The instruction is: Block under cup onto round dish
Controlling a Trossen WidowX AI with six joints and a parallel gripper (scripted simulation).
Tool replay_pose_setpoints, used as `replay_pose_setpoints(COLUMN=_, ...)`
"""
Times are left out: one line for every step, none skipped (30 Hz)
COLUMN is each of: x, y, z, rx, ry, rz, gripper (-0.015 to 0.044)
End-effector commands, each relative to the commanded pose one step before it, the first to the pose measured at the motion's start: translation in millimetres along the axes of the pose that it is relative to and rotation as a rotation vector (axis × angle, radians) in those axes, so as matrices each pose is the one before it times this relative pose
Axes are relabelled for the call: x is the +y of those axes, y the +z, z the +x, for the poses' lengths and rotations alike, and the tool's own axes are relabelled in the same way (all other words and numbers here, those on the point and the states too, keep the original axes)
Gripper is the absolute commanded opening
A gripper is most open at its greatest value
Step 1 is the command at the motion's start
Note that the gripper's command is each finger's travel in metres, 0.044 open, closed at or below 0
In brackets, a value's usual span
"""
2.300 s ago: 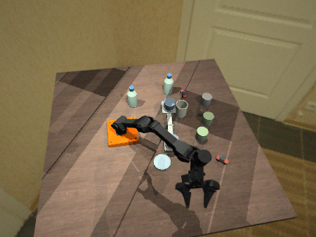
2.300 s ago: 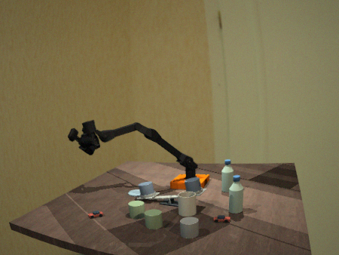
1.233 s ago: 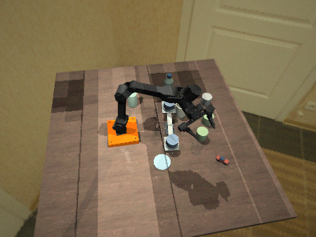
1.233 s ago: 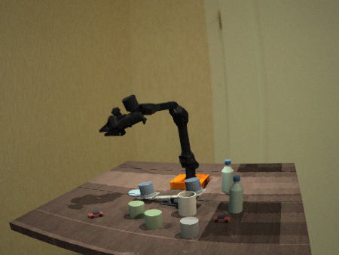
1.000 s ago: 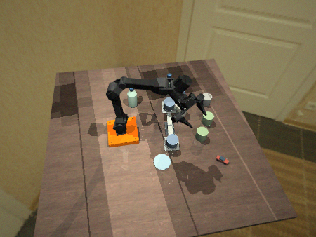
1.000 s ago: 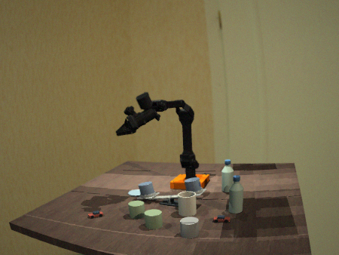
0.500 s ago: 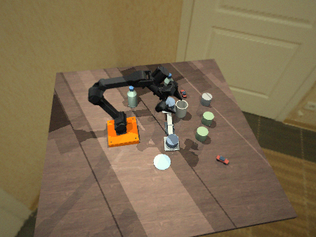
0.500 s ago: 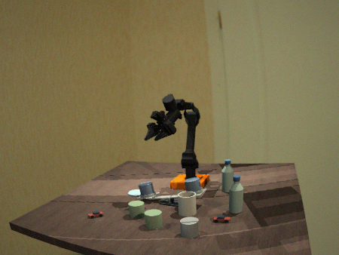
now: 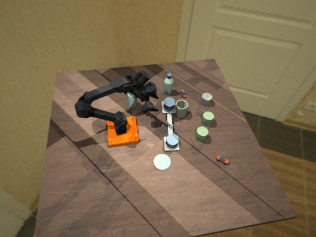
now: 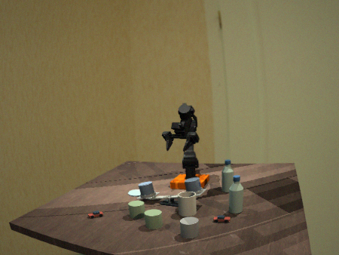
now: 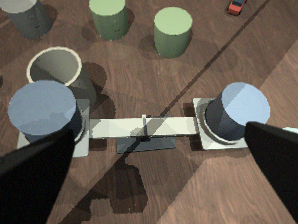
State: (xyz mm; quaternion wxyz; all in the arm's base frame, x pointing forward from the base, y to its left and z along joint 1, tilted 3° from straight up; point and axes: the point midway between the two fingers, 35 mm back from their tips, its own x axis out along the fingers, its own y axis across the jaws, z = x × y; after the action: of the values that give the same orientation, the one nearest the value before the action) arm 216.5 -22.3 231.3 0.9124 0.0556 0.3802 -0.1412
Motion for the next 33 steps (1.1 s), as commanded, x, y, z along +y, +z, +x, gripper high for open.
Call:
replay_pose_setpoints(x=4.02, y=-16.69, z=0.13, rx=0.02795, ry=0.02981, rz=-0.0455, gripper=0.044)
replay_pose_setpoints(x=0.0, y=0.0, z=0.0, rx=0.0, ry=0.0, rz=0.0, gripper=0.044)
replay_pose_setpoints(x=0.0, y=0.0, z=0.0, rx=0.0, ry=0.0, rz=0.0, gripper=0.044)
replay_pose_setpoints(x=0.0, y=0.0, z=0.0, rx=0.0, ry=0.0, rz=0.0, gripper=0.044)
replay_pose_setpoints(x=0.0, y=0.0, z=0.0, rx=0.0, ry=0.0, rz=0.0, gripper=0.044)
replay_pose_setpoints(x=-0.09, y=0.12, z=0.17, rx=0.0012, ry=-0.00063, rz=-0.0024, gripper=0.044)
replay_pose_setpoints(x=-0.27, y=0.36, z=0.51, rx=0.0036, ry=-0.00186, rz=-0.0073, gripper=0.044)
replay_pose_setpoints(x=-0.45, y=0.6, z=0.85, rx=0.00604, ry=-0.00302, rz=-0.0121, gripper=0.044)
replay_pose_setpoints(x=-0.66, y=0.83, z=1.2, rx=0.00854, ry=-0.00404, rz=-0.0169, gripper=0.044)
replay_pose_setpoints(x=-0.88, y=1.05, z=1.56, rx=0.0111, ry=-0.00487, rz=-0.0216, gripper=0.044)
replay_pose_setpoints(x=-1.12, y=1.26, z=1.93, rx=0.01368, ry=-0.00543, rz=-0.0262, gripper=0.044)
replay_pose_setpoints(x=-1.3, y=1.36, z=2.16, rx=0.01523, ry=-0.00534, rz=-0.0286, gripper=0.044)
replay_pose_setpoints(x=-1.38, y=1.33, z=2.2, rx=0.01542, ry=-0.00467, rz=-0.0284, gripper=0.044)
replay_pose_setpoints(x=-1.45, y=1.3, z=2.24, rx=0.01558, ry=-0.004, rz=-0.0282, gripper=0.044)
replay_pose_setpoints(x=-1.52, y=1.26, z=2.28, rx=0.01571, ry=-0.00331, rz=-0.0281, gripper=0.044)
replay_pose_setpoints(x=-1.8, y=1.48, z=2.58, rx=0.01312, ry=-0.00421, rz=-0.0294, gripper=0.044)
replay_pose_setpoints(x=-1.93, y=1.44, z=2.69, rx=0.01357, ry=-0.00369, rz=-0.03, gripper=0.044)
replay_pose_setpoints(x=-2.02, y=1.37, z=2.74, rx=0.01368, ry=-0.00305, rz=-0.0298, gripper=0.044)
replay_pose_setpoints(x=-2.11, y=1.29, z=2.78, rx=0.01376, ry=-0.00241, rz=-0.0297, gripper=0.044)
replay_pose_setpoints(x=-2.19, y=1.21, z=2.83, rx=0.01382, ry=-0.00177, rz=-0.0296, gripper=0.044)
replay_pose_setpoints(x=-2.27, y=1.13, z=2.88, rx=0.01384, ry=-0.00113, rz=-0.0295, gripper=0.044)
replay_pose_setpoints(x=-2.35, y=1.03, z=2.92, rx=0.01383, ry=-0.00048, rz=-0.0294, gripper=0.044)
replay_pose_setpoints(x=-2.42, y=0.94, z=2.97, rx=0.0138, ry=0.00016, rz=-0.0292, gripper=0.044)
replay_pose_setpoints(x=-2.49, y=0.84, z=3.01, rx=0.01373, ry=0.0008, rz=-0.0291, gripper=0.044)
replay_pose_setpoints(x=-2.52, y=0.72, z=3.02, rx=0.01345, ry=0.00141, rz=-0.0286, gripper=0.044)
replay_pose_setpoints(x=-2.13, y=0.53, z=2.35, rx=0.01392, ry=0.00411, rz=-0.0308, gripper=0.044)
replay_pose_setpoints(x=-2.19, y=0.45, z=2.39, rx=0.01376, ry=0.00477, rz=-0.0308, gripper=0.044)
replay_pose_setpoints(x=-2.23, y=0.36, z=2.42, rx=0.01349, ry=0.0054, rz=-0.0307, gripper=0.044)
replay_pose_setpoints(x=-2.28, y=0.27, z=2.45, rx=0.0132, ry=0.00602, rz=-0.0306, gripper=0.044)
replay_pose_setpoints(x=-2.32, y=0.18, z=2.48, rx=0.01287, ry=0.00662, rz=-0.0305, gripper=0.044)
replay_pose_setpoints(x=-2.35, y=0.08, z=2.51, rx=0.01252, ry=0.00721, rz=-0.0303, gripper=0.044)
replay_pose_setpoints(x=-2.39, y=-0.01, z=2.54, rx=0.01214, ry=0.00778, rz=-0.0302, gripper=0.044)
replay_pose_setpoints(x=-2.42, y=-0.11, z=2.57, rx=0.01174, ry=0.00833, rz=-0.0301, gripper=0.044)
